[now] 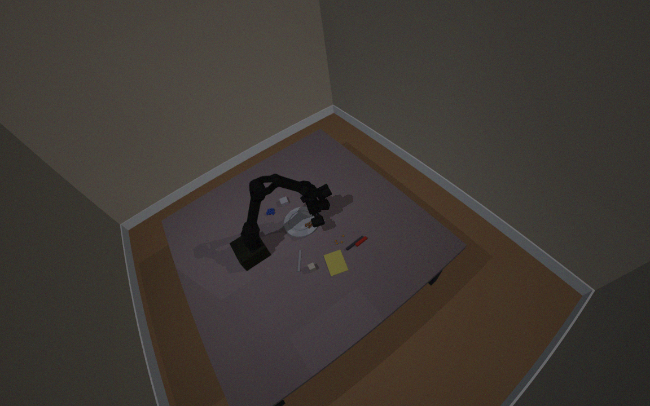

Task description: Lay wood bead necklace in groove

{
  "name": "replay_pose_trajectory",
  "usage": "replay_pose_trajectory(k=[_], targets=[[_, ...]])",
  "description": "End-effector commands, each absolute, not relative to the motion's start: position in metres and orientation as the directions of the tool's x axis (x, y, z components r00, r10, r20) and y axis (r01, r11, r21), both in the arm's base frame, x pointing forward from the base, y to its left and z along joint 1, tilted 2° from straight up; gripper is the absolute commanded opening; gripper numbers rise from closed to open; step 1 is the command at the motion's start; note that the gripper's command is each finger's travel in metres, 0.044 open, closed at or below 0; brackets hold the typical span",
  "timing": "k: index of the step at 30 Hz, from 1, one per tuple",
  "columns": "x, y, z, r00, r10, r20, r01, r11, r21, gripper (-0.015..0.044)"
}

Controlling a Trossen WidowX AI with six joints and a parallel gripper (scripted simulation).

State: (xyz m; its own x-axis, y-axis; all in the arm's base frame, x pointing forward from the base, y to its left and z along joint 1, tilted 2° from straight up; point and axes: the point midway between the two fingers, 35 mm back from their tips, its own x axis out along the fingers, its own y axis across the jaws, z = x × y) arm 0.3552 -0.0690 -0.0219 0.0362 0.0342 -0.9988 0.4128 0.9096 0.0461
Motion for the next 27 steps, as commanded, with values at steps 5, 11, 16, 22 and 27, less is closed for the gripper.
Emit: replay_pose_trajectory(k=[5, 11, 16, 22, 27], targets=[[0.3555, -0.0690, -0.0214, 0.037, 0.034, -0.999, 0.413, 0.910, 0.046, 0.0093], [0.3555, -0.0690, -0.0214, 0.037, 0.034, -0.999, 0.413, 0.910, 0.046, 0.0000], [0.3555, -0.0690, -0.0214, 0.037, 0.034, -0.999, 0.413, 0.910, 0.046, 0.0000], [0.3555, -0.0690, -0.0214, 0.037, 0.034, -0.999, 0.413, 0.910, 0.046, 0.0000], [0.3555, -0.0690, -0.0214, 0.037, 0.034, -0.999, 0.413, 0.910, 0.046, 0.0000]])
